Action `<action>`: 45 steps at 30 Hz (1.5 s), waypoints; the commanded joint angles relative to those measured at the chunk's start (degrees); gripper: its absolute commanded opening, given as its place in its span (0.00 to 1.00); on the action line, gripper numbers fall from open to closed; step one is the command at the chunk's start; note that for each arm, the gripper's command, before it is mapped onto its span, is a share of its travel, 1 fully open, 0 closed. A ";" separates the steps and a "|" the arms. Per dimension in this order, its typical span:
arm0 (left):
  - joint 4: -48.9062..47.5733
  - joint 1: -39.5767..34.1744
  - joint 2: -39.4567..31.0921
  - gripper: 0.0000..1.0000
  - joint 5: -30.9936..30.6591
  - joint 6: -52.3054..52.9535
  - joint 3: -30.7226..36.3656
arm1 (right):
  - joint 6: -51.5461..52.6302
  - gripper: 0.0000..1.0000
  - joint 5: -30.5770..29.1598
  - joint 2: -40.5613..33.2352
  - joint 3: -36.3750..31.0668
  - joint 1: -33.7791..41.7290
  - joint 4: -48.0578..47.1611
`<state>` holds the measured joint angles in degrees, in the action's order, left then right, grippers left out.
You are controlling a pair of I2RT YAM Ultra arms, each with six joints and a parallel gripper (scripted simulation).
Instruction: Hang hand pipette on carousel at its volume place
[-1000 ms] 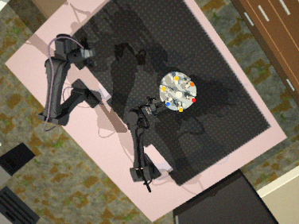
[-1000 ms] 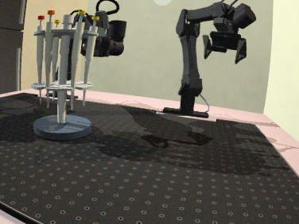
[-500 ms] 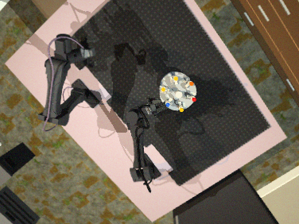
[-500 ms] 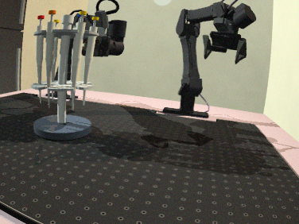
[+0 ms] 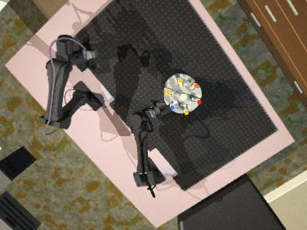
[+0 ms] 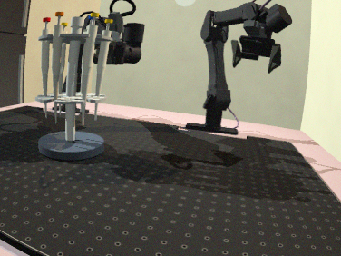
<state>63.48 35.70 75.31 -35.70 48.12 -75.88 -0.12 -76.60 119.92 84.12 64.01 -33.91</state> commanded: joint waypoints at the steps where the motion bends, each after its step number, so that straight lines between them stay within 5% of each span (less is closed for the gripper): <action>1: -0.66 0.53 0.08 1.00 -1.18 0.41 -0.87 | 0.63 0.12 -1.52 -2.03 2.41 -0.21 -1.20; 45: -0.66 0.53 0.08 1.00 -1.18 0.41 -0.87 | 0.61 0.12 -1.56 -0.86 2.00 -0.07 -1.85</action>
<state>63.48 35.70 75.31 -35.70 48.12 -75.88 -0.01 -76.95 120.11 84.14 63.99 -34.17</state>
